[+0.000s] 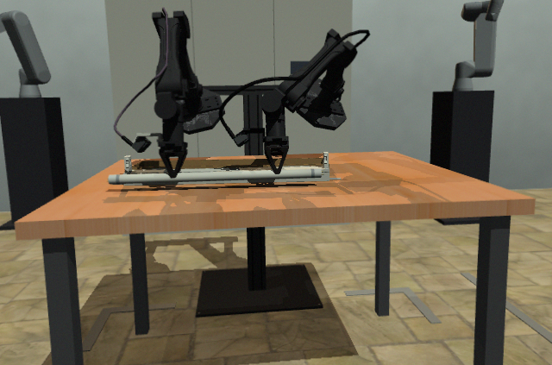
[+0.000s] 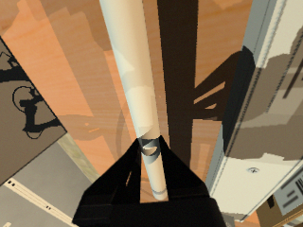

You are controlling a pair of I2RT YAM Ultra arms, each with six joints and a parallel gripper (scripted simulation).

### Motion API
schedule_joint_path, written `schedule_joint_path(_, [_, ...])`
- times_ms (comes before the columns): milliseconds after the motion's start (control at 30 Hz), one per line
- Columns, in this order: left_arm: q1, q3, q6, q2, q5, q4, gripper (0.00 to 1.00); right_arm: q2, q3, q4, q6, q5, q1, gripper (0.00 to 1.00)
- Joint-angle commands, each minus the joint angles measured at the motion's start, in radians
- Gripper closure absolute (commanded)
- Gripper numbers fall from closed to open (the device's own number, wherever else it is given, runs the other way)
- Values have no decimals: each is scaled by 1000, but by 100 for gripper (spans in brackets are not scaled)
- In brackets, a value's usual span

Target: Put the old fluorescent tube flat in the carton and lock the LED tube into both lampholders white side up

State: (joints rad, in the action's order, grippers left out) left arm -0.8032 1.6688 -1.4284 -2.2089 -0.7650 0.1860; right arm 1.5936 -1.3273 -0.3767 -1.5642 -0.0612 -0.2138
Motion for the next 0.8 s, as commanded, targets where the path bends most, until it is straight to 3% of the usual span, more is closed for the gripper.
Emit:
schedule_joint_path(0, [-34,46,26,1,16,65,89,1,-43,-52,-9,-18,4,89])
schedule_joint_path(300, [-29,127,72,-28,34,195,89,39,-114,-147,-13,-16,14,89])
schedule_joint_path(400, [-29,132,63,-30,30,165,89,31,-115,-121,-13,-16,14,89])
schedule_joint_path(767, [-6,257,129,-72,61,367,89,87,-218,-275,-19,11,7,89])
